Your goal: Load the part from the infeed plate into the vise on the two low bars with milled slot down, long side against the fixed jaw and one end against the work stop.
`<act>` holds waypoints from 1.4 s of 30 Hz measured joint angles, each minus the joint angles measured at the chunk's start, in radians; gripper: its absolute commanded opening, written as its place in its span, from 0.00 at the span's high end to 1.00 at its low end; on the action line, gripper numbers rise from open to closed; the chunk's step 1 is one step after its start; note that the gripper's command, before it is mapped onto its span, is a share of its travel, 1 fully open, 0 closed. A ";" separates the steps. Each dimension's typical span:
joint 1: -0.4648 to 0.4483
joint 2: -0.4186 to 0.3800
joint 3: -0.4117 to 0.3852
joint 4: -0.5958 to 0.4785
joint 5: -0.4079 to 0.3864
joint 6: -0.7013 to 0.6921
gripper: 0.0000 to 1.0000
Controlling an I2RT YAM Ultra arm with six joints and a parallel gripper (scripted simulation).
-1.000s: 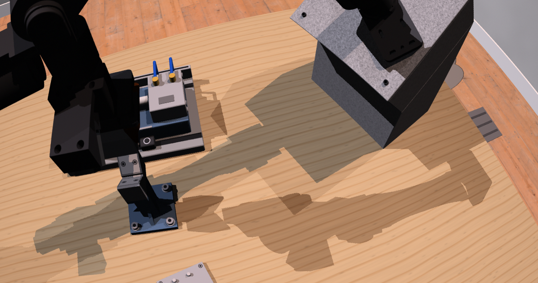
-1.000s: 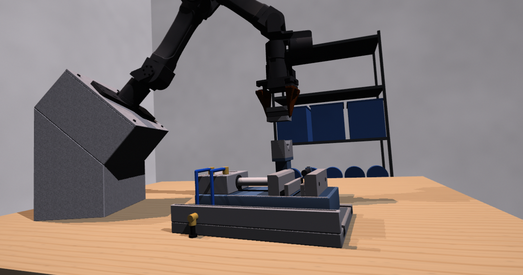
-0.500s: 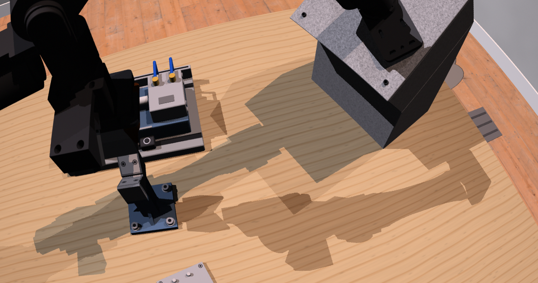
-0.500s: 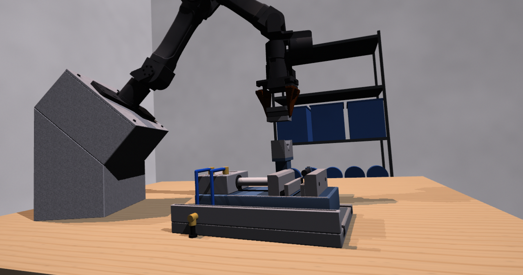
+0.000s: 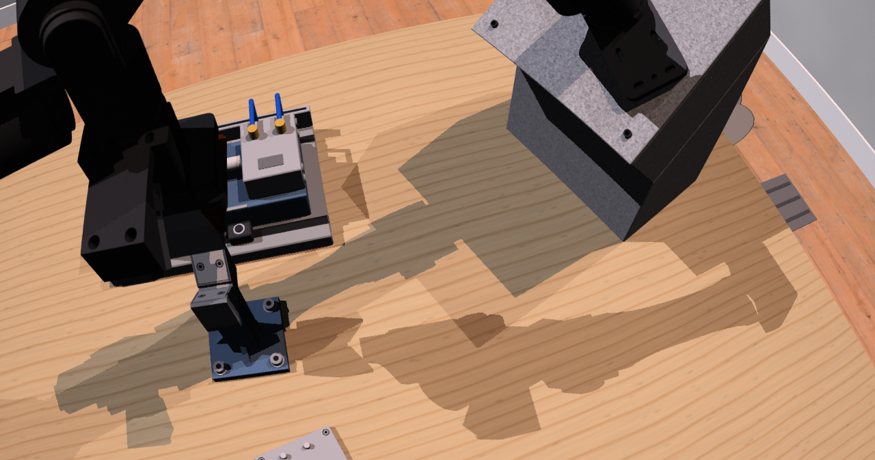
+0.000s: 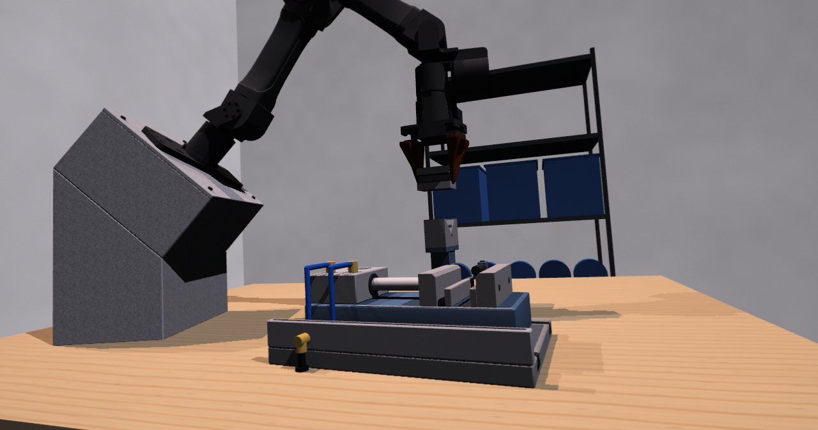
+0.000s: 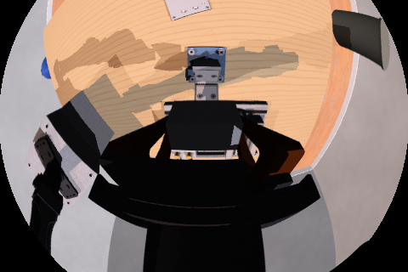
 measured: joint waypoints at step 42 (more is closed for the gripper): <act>-0.080 -0.010 -0.042 0.040 -0.135 -0.051 1.00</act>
